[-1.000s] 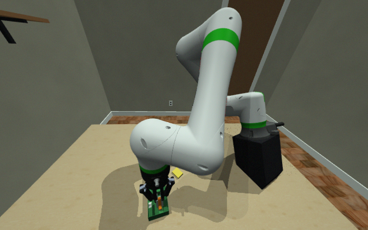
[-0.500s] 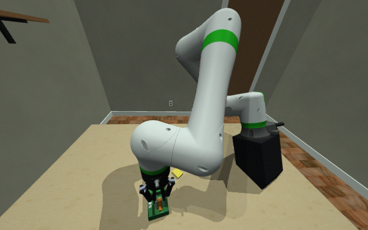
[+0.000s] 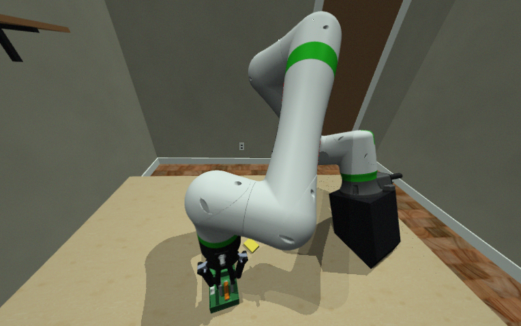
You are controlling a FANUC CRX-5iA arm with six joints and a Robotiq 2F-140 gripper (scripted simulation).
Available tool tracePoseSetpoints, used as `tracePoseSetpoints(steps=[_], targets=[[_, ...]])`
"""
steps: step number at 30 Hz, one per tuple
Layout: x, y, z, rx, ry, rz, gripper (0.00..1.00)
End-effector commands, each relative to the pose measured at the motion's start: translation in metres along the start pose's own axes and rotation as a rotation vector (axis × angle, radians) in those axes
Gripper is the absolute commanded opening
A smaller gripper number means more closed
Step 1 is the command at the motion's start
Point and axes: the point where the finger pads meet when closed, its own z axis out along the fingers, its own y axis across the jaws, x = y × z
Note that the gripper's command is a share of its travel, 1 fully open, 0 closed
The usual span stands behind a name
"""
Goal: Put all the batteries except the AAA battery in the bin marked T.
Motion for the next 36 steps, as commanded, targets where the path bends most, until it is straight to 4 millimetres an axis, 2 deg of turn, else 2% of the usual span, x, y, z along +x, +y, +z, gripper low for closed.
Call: tracePoseSetpoints(steps=[1,23,26,28,30,35,36], targets=[[0.0,0.0,0.0,0.0,0.0,0.0,0.17],[0.0,0.0,-0.027,0.0,0.0,0.0,0.17],[0.0,0.0,-0.042,0.0,0.0,0.0,0.17],[0.0,0.0,-0.042,0.0,0.0,0.0,0.17],[0.0,0.0,-0.052,0.0,0.0,0.0,0.17],[0.0,0.0,-0.052,0.0,0.0,0.0,0.17],[0.007,0.004,-0.052,0.0,0.0,0.05,0.17]])
